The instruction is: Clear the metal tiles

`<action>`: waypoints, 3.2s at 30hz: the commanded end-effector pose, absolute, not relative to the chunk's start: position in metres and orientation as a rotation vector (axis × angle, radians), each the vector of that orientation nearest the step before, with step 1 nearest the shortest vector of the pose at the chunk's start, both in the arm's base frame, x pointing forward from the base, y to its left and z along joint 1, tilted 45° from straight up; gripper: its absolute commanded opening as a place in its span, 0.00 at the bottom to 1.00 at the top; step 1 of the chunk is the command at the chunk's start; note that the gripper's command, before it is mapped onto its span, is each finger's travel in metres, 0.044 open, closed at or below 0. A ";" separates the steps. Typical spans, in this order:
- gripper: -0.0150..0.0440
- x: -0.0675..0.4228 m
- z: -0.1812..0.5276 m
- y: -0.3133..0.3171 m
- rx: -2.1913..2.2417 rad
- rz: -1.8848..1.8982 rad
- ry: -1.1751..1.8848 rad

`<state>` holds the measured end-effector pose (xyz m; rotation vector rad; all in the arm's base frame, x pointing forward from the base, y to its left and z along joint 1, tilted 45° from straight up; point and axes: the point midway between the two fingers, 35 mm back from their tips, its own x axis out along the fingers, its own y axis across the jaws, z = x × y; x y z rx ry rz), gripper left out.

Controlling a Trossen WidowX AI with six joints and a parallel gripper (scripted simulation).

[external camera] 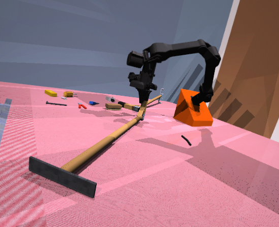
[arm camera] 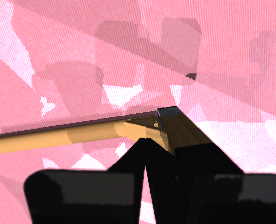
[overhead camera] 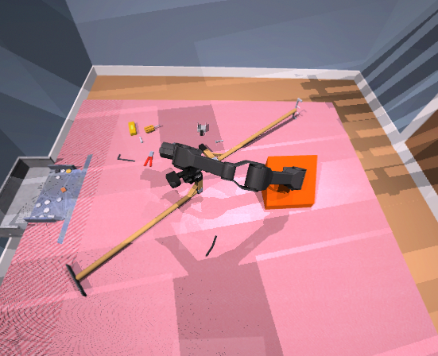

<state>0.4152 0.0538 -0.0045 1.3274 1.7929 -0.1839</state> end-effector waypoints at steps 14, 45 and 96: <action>0.25 0.396 -0.015 0.046 1.322 -0.200 1.806; 0.25 0.370 -0.024 0.036 1.322 -0.200 1.808; 0.25 0.346 -0.032 0.030 1.323 -0.200 1.810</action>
